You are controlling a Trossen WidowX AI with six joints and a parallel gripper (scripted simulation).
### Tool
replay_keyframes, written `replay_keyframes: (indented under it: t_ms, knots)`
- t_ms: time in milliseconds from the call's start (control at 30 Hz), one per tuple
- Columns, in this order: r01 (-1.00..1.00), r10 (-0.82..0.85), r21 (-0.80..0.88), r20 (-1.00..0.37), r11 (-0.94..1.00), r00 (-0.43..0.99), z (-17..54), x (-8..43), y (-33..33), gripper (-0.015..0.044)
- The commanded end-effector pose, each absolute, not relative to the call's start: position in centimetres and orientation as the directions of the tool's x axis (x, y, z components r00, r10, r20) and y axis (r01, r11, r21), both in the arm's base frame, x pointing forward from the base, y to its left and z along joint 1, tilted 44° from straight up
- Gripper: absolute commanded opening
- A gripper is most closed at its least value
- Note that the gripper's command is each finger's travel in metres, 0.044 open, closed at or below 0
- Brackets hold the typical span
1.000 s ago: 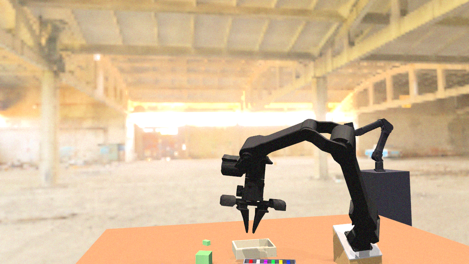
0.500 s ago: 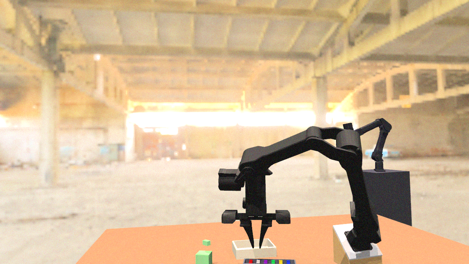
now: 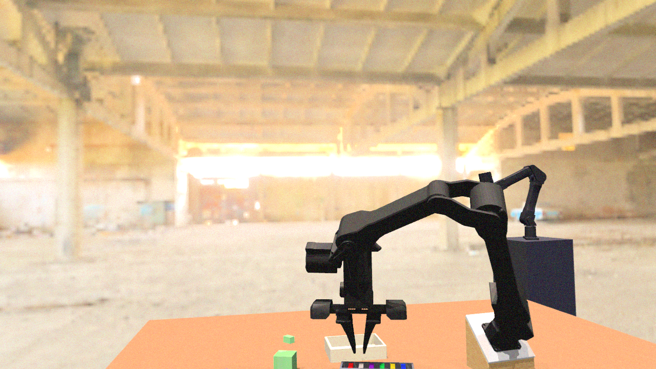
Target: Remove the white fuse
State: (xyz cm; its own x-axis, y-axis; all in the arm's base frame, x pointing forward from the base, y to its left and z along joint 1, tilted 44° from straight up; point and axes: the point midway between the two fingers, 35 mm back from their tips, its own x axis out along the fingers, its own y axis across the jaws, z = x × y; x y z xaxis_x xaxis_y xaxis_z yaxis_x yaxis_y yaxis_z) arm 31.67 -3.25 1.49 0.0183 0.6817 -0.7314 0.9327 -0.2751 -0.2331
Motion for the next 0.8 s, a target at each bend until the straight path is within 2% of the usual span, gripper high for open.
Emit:
replay_keyframes:
  t_ms: [0, 767]
  knots:
    - [0.931, 0.685, -0.239, -0.728, -0.276, 0.016, 1.1, 31.6, -2.8, 0.0074]
    - [0.931, 0.686, -0.24, -0.727, -0.275, 0.016, 0.2, 31.5, -1.7, 0.0074]
